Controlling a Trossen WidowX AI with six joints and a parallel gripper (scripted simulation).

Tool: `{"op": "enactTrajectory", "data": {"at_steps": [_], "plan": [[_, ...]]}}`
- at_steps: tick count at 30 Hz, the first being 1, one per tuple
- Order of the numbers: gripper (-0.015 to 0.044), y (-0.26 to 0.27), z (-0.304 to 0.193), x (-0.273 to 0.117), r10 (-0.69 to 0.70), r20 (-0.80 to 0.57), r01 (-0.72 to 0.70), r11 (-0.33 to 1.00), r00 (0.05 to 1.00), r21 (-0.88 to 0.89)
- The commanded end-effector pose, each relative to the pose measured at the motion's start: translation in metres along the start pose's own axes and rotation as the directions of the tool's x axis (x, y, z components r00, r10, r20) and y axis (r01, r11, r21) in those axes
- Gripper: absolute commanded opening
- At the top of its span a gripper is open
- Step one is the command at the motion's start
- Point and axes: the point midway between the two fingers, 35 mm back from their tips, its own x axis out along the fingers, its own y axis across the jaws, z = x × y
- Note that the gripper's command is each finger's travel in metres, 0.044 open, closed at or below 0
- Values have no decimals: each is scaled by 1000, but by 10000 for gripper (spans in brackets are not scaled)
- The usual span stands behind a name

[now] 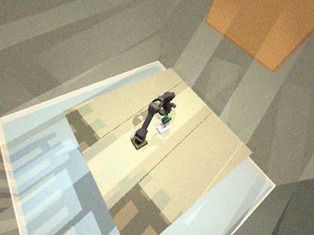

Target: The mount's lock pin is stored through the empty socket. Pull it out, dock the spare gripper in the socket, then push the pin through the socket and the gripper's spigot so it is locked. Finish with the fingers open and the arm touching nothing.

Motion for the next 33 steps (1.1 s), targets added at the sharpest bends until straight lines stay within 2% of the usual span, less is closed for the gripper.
{"op": "enactTrajectory", "data": {"at_steps": [1, 17, 33], "plan": [[0, -3, -3, -15, -11, 7, 11, 1000, 1000, 0], [0, -1, -15, -59, -11, 7, 11, 1000, 1000, 0], [0, 4, -13, -54, -4, 2, 4, 1000, 1000, 16]]}}
